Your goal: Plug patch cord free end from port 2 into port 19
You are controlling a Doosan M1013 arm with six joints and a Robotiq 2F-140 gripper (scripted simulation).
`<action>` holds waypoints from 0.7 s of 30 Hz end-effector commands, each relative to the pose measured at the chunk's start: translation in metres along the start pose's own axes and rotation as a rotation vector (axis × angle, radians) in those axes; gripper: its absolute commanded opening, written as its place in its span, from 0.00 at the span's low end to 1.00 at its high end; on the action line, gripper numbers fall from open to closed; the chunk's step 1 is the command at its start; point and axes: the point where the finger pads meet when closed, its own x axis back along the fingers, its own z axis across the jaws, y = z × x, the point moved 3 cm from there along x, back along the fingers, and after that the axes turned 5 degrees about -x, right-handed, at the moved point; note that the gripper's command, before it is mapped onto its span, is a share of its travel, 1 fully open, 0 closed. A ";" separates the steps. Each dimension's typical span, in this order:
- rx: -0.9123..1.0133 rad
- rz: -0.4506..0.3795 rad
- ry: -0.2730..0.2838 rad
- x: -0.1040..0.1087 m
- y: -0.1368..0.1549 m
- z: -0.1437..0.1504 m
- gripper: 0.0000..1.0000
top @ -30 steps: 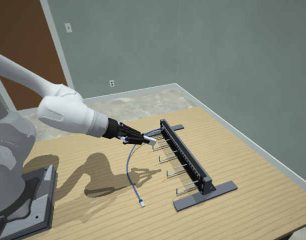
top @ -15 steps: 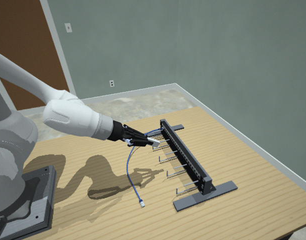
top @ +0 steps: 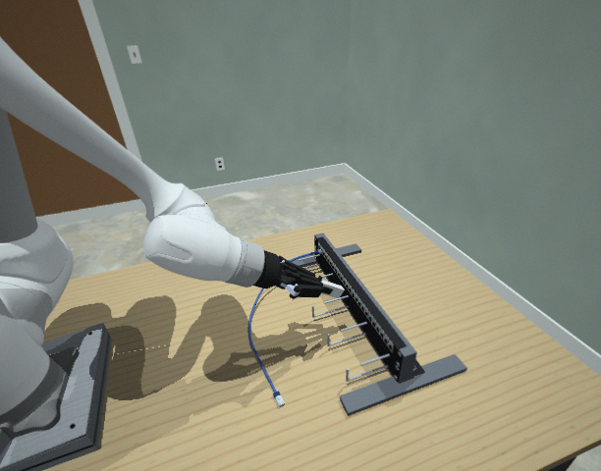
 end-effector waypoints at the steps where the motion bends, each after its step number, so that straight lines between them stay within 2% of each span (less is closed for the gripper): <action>1: 0.000 0.003 0.003 -0.026 -0.001 -0.001 0.00; 21: 0.000 0.003 0.003 -0.032 -0.001 -0.001 0.00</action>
